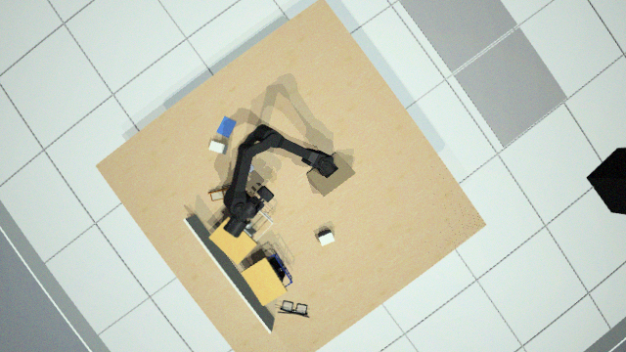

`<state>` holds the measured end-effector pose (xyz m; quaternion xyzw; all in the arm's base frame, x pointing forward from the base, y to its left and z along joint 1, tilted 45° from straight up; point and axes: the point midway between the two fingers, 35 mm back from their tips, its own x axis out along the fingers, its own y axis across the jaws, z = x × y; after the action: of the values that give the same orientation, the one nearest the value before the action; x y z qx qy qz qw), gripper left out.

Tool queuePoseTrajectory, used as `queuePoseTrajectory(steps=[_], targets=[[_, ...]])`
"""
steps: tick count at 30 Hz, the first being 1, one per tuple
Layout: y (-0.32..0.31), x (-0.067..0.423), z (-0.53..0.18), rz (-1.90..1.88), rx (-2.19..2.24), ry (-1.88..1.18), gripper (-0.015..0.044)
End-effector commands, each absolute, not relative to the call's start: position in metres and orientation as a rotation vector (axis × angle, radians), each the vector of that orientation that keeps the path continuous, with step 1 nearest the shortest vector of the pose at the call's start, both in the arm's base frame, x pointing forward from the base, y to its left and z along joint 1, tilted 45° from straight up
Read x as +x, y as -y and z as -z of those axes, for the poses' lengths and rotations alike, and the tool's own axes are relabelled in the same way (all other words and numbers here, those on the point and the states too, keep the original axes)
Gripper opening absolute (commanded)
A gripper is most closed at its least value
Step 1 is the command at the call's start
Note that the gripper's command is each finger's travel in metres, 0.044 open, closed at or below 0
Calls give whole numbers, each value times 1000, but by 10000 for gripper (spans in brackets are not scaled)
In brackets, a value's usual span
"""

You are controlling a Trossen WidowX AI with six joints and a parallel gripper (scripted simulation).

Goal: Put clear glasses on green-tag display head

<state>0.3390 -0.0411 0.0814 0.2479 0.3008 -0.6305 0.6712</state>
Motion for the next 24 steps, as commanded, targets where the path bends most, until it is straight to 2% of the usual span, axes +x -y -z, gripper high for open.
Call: queuePoseTrajectory(steps=[1,24], targets=[[41,346,-83,1417,557,-674,0],[40,376,-80,1419,557,-674,0]])
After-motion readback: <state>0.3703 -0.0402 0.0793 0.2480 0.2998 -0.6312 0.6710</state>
